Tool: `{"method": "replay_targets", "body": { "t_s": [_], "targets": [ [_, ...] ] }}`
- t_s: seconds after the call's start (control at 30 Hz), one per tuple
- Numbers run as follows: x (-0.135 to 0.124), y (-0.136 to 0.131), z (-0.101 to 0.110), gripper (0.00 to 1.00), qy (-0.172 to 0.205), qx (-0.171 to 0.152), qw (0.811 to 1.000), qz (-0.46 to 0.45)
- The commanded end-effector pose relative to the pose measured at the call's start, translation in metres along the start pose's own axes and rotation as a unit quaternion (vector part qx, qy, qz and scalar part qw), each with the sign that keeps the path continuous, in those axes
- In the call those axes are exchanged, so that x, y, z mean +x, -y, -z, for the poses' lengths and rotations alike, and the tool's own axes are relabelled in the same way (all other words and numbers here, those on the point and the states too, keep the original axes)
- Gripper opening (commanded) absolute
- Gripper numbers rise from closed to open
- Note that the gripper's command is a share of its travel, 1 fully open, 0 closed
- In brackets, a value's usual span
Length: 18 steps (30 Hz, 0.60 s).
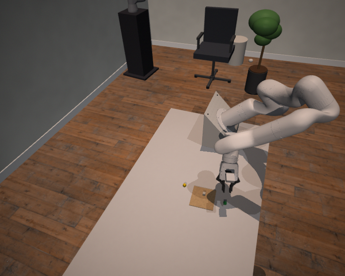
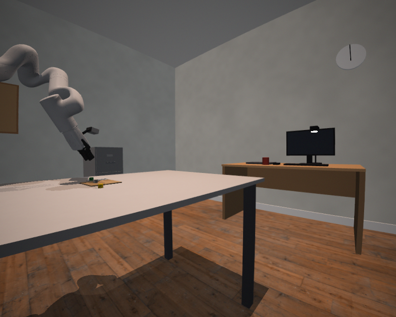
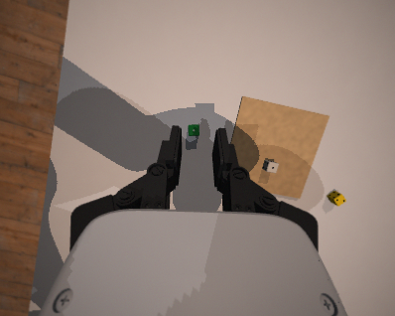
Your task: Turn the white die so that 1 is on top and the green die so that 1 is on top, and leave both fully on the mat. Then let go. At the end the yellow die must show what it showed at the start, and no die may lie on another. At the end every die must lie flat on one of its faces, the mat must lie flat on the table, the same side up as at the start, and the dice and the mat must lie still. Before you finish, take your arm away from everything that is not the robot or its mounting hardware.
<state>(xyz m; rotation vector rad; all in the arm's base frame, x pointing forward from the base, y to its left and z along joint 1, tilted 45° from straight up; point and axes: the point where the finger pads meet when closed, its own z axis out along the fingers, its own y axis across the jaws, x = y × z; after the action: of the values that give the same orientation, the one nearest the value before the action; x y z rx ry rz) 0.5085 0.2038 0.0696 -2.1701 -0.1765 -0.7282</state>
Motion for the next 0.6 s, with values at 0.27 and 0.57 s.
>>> {"method": "replay_targets", "body": {
  "t_s": [0.27,0.57],
  "targets": [
    [0.019,0.002,-0.005,0.31,0.159,0.01,0.987,-0.006],
    [0.027,0.001,-0.005,0.31,0.221,0.007,0.975,-0.004]
  ]
}}
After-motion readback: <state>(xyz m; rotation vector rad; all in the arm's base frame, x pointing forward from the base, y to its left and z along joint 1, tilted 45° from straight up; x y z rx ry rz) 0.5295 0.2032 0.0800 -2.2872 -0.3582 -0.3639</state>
